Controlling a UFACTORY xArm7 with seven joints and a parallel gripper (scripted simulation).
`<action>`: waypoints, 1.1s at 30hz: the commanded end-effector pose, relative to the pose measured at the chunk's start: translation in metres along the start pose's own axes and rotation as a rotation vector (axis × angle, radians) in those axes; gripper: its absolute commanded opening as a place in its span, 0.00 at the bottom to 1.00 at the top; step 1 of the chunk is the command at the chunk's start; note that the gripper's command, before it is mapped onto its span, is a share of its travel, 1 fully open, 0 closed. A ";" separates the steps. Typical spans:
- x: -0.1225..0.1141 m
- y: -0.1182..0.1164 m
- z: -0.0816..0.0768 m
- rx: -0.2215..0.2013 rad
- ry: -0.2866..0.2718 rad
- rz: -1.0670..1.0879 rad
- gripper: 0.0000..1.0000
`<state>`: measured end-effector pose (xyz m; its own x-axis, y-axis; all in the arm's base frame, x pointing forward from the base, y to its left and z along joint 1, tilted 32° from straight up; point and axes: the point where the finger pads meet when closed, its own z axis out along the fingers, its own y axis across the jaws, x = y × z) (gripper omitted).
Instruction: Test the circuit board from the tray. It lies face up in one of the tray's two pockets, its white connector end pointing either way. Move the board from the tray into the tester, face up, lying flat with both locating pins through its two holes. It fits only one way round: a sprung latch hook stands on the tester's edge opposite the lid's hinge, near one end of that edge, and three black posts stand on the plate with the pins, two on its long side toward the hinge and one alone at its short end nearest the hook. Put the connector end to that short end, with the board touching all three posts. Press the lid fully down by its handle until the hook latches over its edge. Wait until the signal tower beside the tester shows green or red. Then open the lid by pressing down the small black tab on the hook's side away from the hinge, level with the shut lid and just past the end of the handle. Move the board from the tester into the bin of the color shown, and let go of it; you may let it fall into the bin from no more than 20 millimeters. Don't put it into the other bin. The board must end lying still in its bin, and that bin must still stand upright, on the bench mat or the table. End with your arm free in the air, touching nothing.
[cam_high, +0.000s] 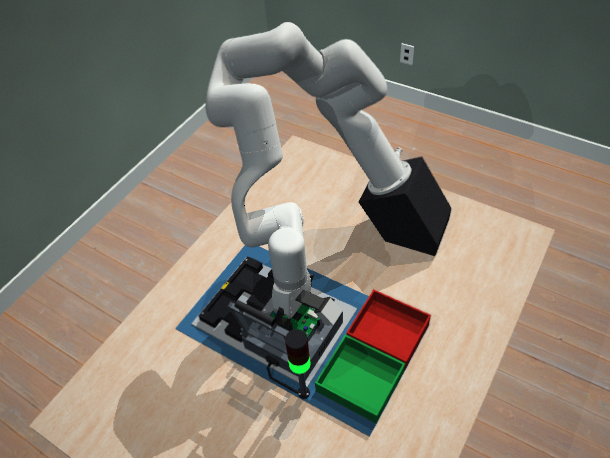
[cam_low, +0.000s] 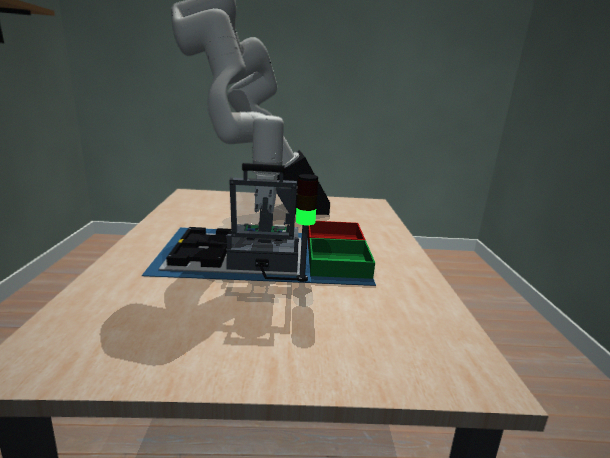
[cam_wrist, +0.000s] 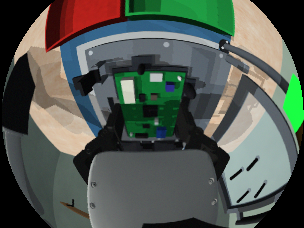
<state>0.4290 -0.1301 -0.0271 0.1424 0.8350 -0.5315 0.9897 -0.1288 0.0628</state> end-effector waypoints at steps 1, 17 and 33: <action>0.001 0.001 -0.001 -0.003 0.002 0.000 0.79; 0.001 0.001 -0.003 -0.003 0.002 0.000 0.79; 0.001 0.001 -0.006 -0.003 0.002 0.000 0.79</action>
<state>0.4290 -0.1281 -0.0238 0.1425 0.8349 -0.5317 0.9897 -0.1290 0.0627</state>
